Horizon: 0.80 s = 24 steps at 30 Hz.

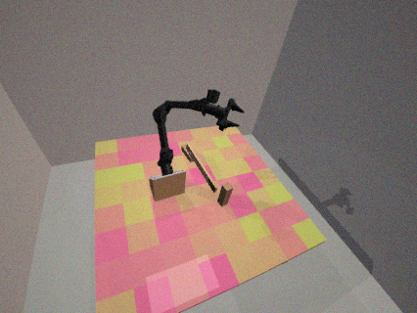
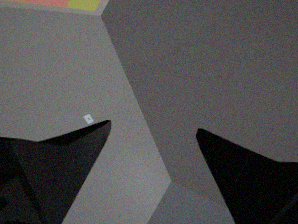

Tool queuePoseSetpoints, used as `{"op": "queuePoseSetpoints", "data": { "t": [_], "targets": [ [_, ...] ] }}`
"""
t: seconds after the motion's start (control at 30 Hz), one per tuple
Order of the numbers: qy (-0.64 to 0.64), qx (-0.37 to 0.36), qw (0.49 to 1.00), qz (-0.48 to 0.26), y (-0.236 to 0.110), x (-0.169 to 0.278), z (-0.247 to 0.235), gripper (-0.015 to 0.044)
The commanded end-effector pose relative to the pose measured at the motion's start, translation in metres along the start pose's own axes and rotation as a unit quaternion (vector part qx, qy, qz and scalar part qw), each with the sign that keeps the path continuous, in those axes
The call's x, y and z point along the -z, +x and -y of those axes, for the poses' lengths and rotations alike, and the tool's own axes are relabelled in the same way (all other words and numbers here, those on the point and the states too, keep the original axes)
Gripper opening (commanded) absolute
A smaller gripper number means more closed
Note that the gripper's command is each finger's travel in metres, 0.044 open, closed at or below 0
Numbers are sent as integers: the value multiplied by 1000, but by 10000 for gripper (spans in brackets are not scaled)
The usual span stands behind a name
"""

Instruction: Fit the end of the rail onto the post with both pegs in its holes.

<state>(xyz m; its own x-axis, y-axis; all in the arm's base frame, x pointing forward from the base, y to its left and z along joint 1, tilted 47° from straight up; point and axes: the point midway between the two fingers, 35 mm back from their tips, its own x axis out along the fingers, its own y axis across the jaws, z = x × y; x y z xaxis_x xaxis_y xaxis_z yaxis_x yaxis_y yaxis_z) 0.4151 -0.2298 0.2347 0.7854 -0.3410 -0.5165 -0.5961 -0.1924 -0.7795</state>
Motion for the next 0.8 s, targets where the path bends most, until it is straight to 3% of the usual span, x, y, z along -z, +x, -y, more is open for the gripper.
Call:
{"op": "queuePoseSetpoints", "data": {
  "t": [0.0,0.17,0.37,0.53,0.77],
  "targets": [
    [-1,-40,996,85,22,-51,-28,440],
    [-1,-98,974,206,37,-123,-70,440],
    [11,-177,920,350,31,-211,-123,440],
    [30,-249,854,455,8,-275,-166,440],
    [77,-366,728,575,-51,-349,-224,440]
  ]
}}
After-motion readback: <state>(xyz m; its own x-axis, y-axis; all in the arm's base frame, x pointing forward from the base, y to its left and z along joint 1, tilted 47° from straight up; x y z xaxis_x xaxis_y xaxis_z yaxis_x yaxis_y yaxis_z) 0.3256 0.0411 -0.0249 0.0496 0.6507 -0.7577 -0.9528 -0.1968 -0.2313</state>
